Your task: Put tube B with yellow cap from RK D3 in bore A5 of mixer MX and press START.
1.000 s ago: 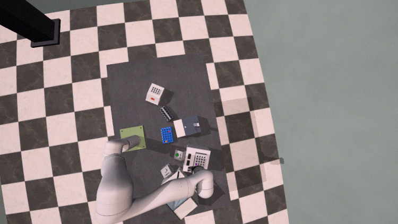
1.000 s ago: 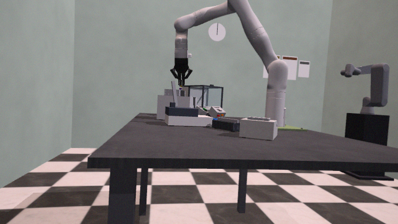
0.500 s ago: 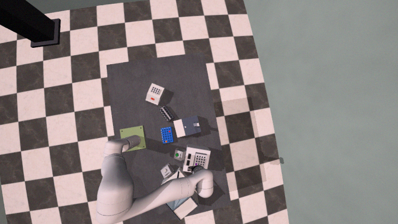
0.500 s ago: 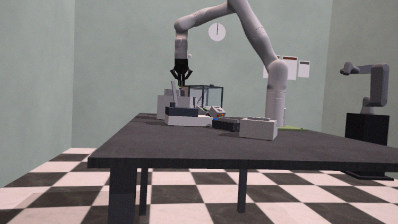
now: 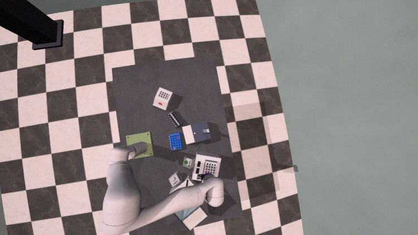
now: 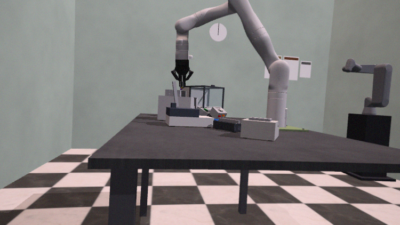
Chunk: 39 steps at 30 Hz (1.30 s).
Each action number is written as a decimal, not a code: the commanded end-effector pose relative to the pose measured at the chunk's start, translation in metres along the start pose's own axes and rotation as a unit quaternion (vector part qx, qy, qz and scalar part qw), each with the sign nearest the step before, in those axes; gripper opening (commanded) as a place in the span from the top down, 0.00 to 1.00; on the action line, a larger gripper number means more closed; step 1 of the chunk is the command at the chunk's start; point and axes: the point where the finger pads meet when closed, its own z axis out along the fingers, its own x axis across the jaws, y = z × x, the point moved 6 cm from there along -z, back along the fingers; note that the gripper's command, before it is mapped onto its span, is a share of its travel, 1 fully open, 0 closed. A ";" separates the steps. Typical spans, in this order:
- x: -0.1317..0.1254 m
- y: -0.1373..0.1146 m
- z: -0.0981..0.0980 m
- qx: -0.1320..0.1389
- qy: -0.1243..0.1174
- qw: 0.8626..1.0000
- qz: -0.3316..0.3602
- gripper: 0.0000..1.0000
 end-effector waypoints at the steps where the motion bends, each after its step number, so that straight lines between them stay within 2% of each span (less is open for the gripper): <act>1: 0.000 0.000 0.000 0.000 -0.001 1.000 0.000 0.90; 39: 0.000 0.001 0.007 0.000 -0.001 1.000 0.000 0.90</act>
